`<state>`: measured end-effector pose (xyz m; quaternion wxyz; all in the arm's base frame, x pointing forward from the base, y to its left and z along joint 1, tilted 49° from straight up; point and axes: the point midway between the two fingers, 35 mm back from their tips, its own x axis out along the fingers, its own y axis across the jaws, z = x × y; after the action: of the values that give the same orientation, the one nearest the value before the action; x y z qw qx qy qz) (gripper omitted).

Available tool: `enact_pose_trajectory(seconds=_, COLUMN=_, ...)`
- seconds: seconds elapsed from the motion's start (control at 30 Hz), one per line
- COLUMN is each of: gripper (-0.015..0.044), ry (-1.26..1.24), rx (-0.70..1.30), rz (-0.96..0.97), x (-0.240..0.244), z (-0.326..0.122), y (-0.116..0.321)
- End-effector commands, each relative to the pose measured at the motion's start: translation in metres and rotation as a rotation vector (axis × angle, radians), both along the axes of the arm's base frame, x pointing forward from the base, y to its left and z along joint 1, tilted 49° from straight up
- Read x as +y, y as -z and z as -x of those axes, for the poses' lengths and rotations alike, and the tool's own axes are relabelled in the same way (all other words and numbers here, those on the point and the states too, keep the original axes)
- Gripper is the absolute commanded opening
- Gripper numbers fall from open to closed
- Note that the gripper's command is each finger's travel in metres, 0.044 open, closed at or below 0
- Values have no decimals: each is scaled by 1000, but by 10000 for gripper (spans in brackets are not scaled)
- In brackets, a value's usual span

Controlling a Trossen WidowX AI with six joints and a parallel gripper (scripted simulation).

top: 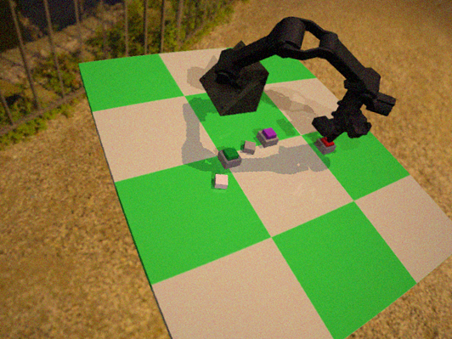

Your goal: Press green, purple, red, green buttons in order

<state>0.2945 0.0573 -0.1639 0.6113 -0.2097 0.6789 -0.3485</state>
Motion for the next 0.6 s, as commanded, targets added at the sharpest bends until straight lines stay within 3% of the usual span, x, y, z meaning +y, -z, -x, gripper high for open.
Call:
enact_pose_trajectory(seconds=0.0, gripper=20, ry=-2, rx=14, rz=8, x=-3, z=4, y=2)
enact_pose_trajectory(seconds=0.37, gripper=20, ry=-3, rx=14, rz=6, x=25, z=-3, y=-23)
enact_pose_trajectory(seconds=0.57, gripper=20, ry=-3, rx=15, rz=3, x=68, z=-13, y=-63)
